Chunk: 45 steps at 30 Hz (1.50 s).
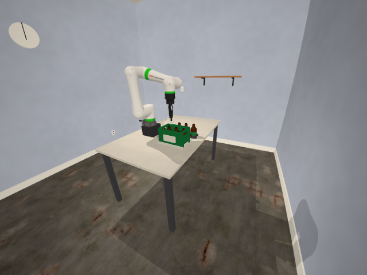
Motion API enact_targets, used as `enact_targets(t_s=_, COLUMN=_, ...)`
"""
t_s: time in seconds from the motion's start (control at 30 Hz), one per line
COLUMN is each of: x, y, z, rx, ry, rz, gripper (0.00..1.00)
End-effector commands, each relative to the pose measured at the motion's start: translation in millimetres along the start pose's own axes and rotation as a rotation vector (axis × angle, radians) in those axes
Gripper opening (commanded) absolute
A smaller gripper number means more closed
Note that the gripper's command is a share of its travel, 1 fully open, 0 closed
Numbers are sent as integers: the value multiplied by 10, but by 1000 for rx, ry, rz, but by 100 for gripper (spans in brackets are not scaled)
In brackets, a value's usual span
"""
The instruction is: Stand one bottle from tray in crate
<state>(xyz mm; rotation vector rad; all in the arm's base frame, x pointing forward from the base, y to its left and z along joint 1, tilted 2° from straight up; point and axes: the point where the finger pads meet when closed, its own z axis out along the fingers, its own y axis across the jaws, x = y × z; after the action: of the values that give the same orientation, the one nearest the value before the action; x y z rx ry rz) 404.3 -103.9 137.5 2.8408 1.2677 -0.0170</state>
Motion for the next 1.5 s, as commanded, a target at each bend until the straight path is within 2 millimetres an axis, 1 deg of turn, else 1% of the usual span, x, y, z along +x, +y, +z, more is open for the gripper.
enact_targets(t_s=0.0, x=200, y=-87, z=-2, rx=0, ry=1, rz=-10, gripper=0)
enact_targets(t_s=0.03, x=362, y=-168, z=-3, rx=0, ry=1, rz=-19, gripper=0)
enact_targets(t_s=0.1, x=767, y=-414, z=-4, rx=1, ry=1, rz=-44, gripper=0)
enact_targets(t_s=0.13, x=842, y=-489, z=-4, rx=1, ry=2, rz=-58, gripper=0)
enact_targets(t_s=0.2, x=842, y=-489, z=-4, rx=1, ry=2, rz=-58, gripper=0)
enact_targets(t_s=0.23, x=1138, y=-719, z=-4, rx=1, ry=2, rz=-73, gripper=0)
enact_targets(t_s=0.33, x=1348, y=-998, z=-3, rx=1, ry=1, rz=-112, gripper=0)
enact_targets(t_s=0.5, x=1774, y=-1493, z=0, rx=0, ry=1, rz=-133, gripper=0)
enact_targets(t_s=0.53, x=1862, y=-1588, z=0, rx=0, ry=1, rz=-133, gripper=38)
enact_targets(t_s=0.6, x=2040, y=-1766, z=-2, rx=0, ry=1, rz=-133, gripper=38)
enact_targets(t_s=1.47, x=2040, y=-1766, z=-2, rx=0, ry=1, rz=-133, gripper=38)
